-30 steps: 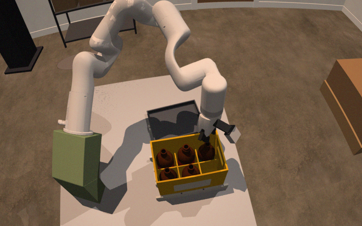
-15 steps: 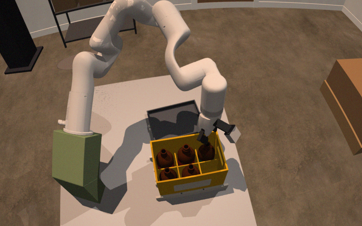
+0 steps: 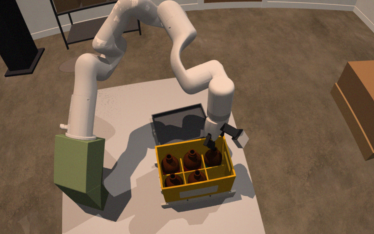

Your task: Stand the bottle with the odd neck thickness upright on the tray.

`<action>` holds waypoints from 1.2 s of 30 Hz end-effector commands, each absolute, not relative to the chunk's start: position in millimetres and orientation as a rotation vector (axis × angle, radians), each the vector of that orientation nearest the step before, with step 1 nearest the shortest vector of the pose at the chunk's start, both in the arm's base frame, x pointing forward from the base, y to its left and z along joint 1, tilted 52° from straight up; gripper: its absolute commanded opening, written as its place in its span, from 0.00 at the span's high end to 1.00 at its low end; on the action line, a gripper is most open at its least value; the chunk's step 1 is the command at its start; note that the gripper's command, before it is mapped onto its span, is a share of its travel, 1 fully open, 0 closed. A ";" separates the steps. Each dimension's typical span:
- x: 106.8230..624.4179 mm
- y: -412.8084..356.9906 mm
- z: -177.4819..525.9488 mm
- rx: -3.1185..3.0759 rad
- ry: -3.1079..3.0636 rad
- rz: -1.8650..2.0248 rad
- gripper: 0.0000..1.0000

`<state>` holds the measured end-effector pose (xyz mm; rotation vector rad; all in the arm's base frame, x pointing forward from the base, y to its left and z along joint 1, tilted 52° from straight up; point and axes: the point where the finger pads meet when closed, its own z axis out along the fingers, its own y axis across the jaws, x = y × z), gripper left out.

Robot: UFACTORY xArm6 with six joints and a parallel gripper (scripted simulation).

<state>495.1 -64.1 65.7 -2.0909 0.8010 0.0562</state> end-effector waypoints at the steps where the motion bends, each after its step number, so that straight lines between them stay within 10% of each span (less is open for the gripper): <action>1: 495.8 -65.4 66.6 -2.091 0.802 0.052 0.35; 36: 502.3 -45.6 50.7 -2.092 0.802 0.052 0.35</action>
